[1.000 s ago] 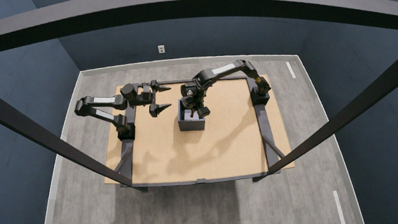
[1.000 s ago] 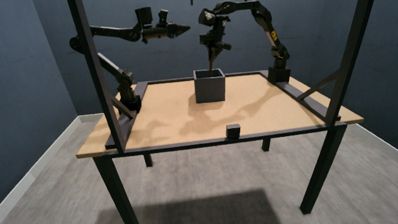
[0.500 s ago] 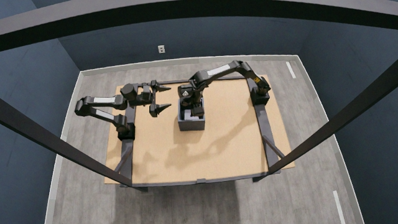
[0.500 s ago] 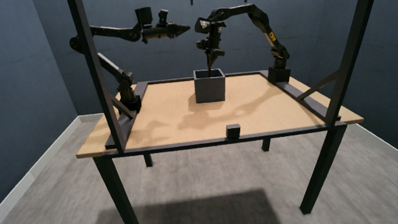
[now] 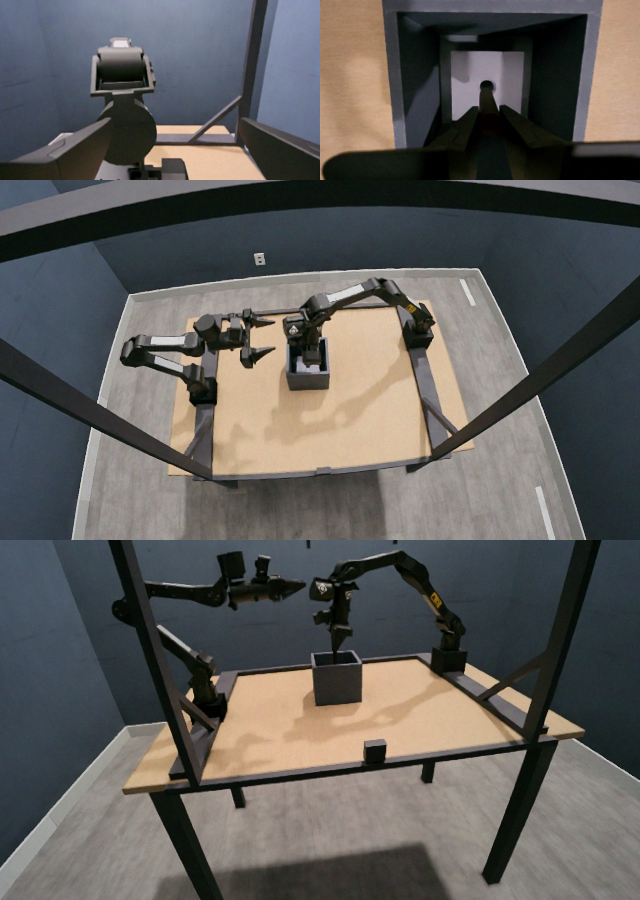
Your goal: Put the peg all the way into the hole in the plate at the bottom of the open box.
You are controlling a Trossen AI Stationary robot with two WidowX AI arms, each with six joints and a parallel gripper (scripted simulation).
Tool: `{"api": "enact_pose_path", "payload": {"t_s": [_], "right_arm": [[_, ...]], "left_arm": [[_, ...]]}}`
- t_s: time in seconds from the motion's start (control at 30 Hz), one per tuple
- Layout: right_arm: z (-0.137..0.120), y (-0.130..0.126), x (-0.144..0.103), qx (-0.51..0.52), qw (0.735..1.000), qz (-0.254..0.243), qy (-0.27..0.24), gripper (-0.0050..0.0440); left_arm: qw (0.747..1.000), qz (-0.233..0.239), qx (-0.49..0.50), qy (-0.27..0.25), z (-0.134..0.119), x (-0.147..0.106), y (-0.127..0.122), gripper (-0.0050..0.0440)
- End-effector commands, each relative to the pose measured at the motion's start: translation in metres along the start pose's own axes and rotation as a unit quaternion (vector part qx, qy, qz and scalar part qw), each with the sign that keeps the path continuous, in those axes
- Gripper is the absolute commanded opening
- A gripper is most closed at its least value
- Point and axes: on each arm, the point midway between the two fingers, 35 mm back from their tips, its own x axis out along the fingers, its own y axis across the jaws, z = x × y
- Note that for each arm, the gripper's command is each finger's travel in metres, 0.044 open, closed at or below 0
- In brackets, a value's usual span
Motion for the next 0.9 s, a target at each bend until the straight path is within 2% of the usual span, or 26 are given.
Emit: {"api": "enact_pose_path", "payload": {"t_s": [0.0, 0.57, 0.8, 0.83, 0.87], "right_arm": [[-0.002, 0.0011, 0.0056, -0.005, 1.0, 0.0, 0.002, -0.005], [0.0012, -0.0031, 0.0002, 0.005, 1.0, 0.002, -0.02, -0.005], [0.0009, -0.0031, 0.0033, 0.005, 1.0, 0.003, -0.022, -0.005], [-0.0004, -0.0035, 0.0098, 0.005, 1.0, 0.001, -0.016, -0.005], [0.0007, -0.0034, 0.005, 0.005, 1.0, 0.003, -0.022, -0.005]], "left_arm": [[1.0, 0.001, -0.001, -0.007, 0.0048, -0.0021, 0.0008, 0.044], [1.0, 0.001, -0.001, -0.007, 0.0048, -0.0021, 0.0008, 0.044], [1.0, 0.001, -0.001, -0.007, 0.0048, -0.0021, 0.0008, 0.044], [1.0, 0.001, -0.001, -0.007, 0.0048, -0.0021, 0.0008, 0.044], [1.0, 0.001, -0.001, -0.007, 0.0048, -0.0021, 0.0008, 0.044]]}}
